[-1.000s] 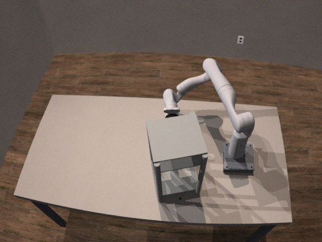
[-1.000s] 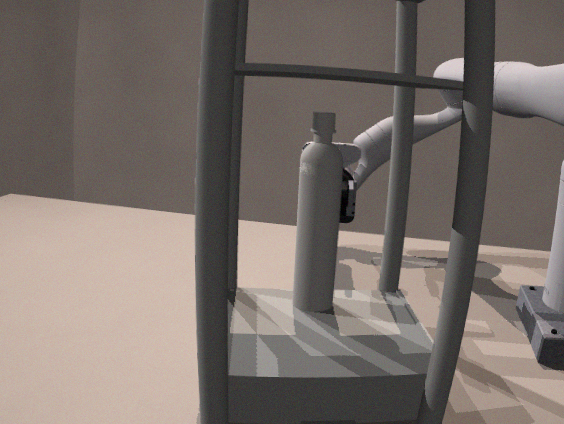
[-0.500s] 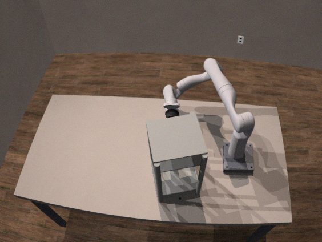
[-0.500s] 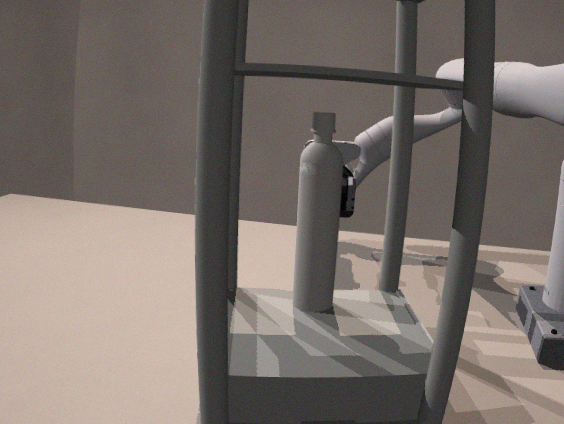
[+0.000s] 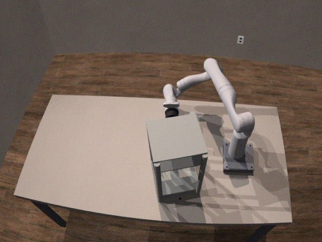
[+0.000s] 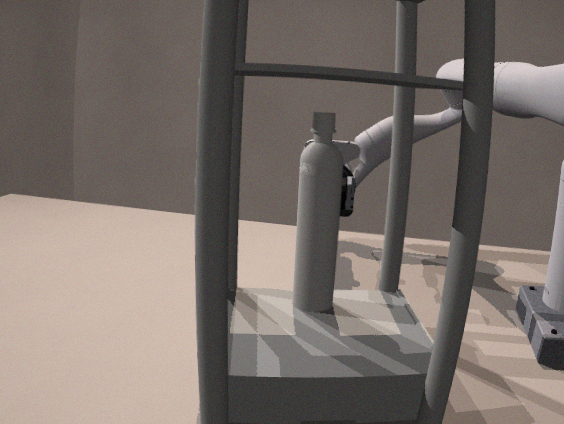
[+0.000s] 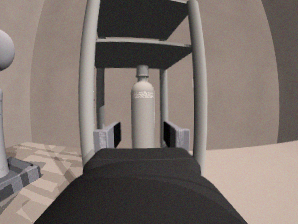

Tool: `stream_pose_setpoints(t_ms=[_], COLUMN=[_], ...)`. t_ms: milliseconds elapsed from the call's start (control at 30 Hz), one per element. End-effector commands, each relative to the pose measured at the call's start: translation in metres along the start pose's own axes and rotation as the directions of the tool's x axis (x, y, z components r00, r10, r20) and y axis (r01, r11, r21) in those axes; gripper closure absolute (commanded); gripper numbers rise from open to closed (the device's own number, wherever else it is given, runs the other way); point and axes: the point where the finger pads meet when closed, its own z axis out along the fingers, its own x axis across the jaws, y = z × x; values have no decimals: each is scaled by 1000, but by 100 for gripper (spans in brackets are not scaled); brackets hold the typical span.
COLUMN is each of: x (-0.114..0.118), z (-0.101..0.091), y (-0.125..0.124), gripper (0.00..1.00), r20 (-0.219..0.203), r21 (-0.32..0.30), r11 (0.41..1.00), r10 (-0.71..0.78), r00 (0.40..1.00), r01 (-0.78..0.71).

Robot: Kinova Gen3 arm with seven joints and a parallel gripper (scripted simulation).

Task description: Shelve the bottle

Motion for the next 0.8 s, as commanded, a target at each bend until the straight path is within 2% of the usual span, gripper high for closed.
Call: stream_pose_setpoints(t_ms=[0,367,767], x=[0,0,0], z=[0,0,0], y=[-1,-8,-35], gripper=[0,0,0], r20=[0,0,0], r21=[-1,-1,-1], r11=[1000,1000,1000], r10=[-1,-1,-1], r00=[1000,1000,1000], r01=[1,1,1])
